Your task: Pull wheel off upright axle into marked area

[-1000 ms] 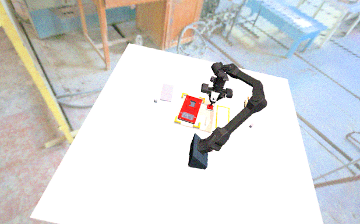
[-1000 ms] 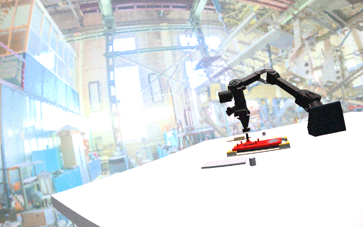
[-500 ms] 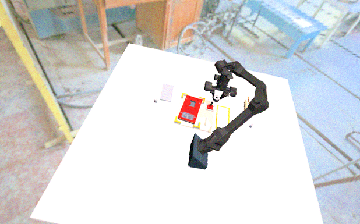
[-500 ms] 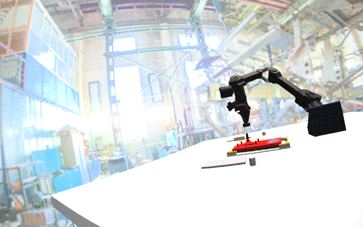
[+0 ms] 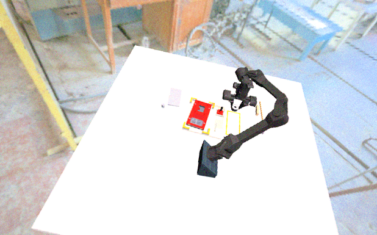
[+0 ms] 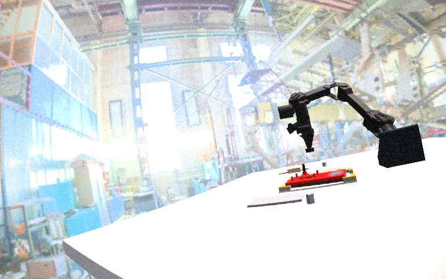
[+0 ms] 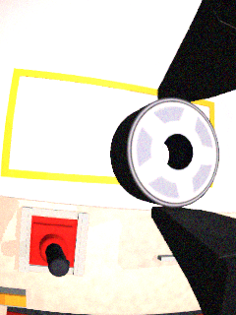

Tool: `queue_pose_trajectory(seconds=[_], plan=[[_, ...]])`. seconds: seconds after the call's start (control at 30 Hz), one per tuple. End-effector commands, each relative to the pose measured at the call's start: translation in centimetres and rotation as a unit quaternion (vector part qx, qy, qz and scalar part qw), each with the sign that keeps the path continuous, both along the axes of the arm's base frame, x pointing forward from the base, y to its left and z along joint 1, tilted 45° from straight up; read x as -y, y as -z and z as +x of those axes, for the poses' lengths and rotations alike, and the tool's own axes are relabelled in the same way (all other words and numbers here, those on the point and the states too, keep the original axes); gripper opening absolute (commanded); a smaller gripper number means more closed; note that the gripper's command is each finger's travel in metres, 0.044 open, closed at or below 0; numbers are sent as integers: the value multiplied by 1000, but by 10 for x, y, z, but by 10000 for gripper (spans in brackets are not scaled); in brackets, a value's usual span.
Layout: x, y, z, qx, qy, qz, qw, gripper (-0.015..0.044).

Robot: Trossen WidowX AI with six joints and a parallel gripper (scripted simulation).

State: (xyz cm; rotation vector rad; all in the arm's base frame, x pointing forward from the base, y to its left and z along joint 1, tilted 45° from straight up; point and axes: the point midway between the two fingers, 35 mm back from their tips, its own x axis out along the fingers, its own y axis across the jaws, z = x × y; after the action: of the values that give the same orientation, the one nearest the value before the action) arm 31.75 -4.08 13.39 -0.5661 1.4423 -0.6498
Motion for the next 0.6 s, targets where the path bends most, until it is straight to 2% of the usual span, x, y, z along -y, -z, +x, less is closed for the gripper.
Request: queue_pose_trajectory(seconds=[0.0,0.23,0.57], plan=[[10,-8,-12,-5,-1,-4,1000,0],[17,-17,-23,-5,0,-4,1000,0],[32,-3,-22,-5,0,-4,1000,0]])
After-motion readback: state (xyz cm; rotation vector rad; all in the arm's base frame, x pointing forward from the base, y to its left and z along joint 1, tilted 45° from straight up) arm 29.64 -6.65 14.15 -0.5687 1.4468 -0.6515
